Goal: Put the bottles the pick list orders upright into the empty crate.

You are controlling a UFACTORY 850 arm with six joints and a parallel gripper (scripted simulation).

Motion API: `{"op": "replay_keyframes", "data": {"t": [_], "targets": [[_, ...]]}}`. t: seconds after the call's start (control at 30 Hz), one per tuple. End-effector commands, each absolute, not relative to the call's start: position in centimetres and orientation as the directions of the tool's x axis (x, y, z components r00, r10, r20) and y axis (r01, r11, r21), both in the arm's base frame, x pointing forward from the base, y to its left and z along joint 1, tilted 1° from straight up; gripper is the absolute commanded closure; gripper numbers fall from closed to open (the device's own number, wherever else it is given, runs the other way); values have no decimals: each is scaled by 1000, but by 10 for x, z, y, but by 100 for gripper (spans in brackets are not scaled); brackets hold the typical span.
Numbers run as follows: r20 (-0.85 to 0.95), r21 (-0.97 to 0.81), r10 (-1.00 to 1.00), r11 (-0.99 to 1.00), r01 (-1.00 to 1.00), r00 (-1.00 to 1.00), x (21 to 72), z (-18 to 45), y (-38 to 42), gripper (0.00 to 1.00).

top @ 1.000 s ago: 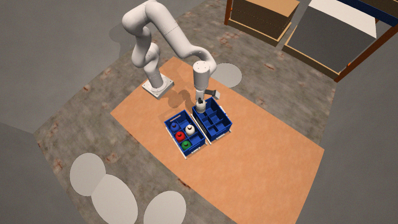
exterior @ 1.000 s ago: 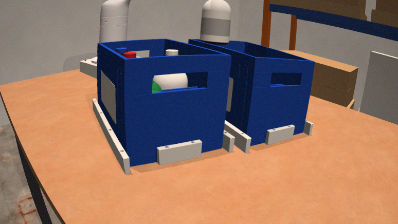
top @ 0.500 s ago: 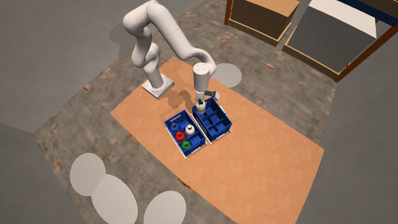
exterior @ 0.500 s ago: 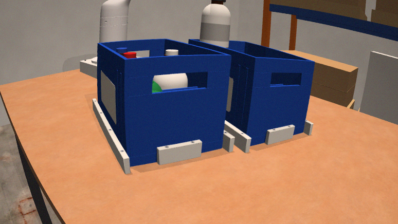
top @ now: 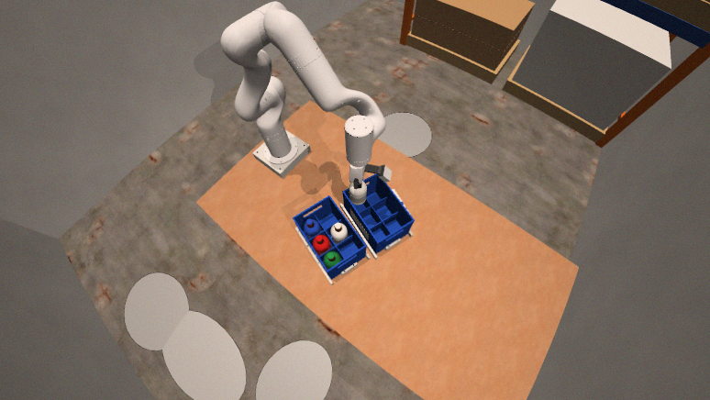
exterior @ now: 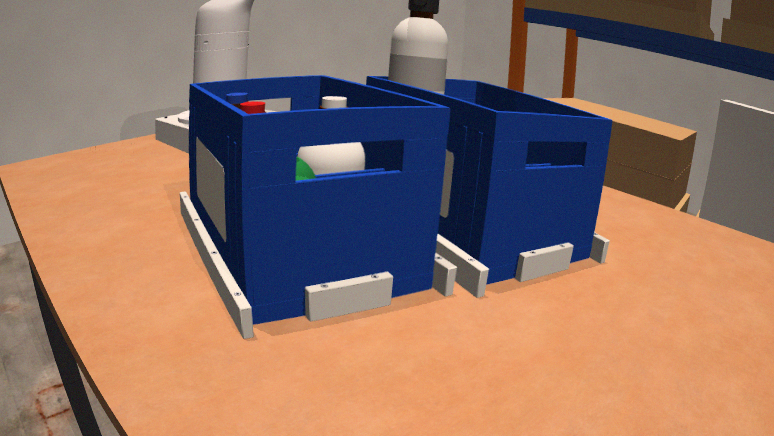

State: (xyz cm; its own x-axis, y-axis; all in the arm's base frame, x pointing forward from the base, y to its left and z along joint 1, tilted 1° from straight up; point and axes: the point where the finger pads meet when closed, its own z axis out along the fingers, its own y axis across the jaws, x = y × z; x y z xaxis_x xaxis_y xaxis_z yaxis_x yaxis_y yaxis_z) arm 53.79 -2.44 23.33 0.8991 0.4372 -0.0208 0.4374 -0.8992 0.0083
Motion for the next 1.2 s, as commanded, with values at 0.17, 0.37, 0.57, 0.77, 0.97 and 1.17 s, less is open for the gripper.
{"op": "replay_keyframes", "data": {"t": [0.17, 0.37, 0.57, 0.77, 0.97, 1.17], "targets": [[-18, 10, 437, -899, 437, 899, 539, 227, -25, 100], [-18, 10, 437, -899, 437, 899, 539, 221, -25, 100], [-18, 10, 437, -899, 437, 899, 539, 217, -25, 100], [-18, 10, 437, -899, 437, 899, 539, 211, -25, 100], [-18, 10, 437, -899, 437, 899, 539, 205, -25, 100], [-18, 10, 437, -899, 437, 899, 539, 201, -25, 100]]}}
